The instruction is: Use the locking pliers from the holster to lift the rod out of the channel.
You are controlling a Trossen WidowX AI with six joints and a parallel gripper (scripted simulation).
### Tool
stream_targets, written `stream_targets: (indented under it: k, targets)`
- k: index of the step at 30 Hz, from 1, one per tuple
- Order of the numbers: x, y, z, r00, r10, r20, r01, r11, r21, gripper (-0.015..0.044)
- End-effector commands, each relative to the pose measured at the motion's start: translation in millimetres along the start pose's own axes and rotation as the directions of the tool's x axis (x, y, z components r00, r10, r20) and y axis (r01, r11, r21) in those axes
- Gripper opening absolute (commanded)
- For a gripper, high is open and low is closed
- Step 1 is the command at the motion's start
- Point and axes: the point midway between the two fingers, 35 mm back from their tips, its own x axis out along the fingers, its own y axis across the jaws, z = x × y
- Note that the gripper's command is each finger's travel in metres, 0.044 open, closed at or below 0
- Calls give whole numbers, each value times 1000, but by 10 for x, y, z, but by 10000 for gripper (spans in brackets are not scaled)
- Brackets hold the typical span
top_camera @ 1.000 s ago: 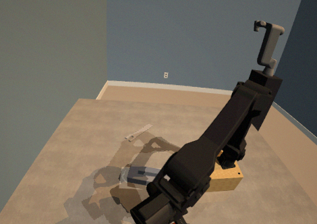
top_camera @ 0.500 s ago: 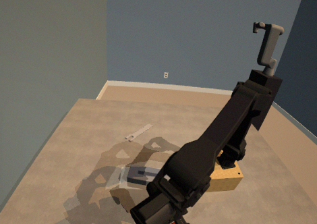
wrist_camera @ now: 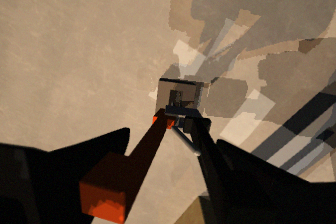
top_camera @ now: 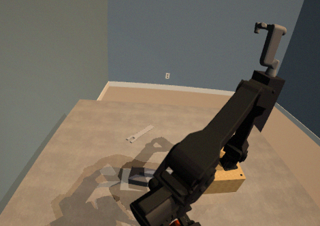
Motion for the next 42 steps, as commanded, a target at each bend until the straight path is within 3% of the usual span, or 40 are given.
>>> stream_targets:
  k: [1, 42]
  targets:
    - [-114, 2, 7, 1000, 9, 10, -9, 1000, -4, 321]
    - [-154, -648, 16, 1000, 2, 11, -4, 988, 152, 321]
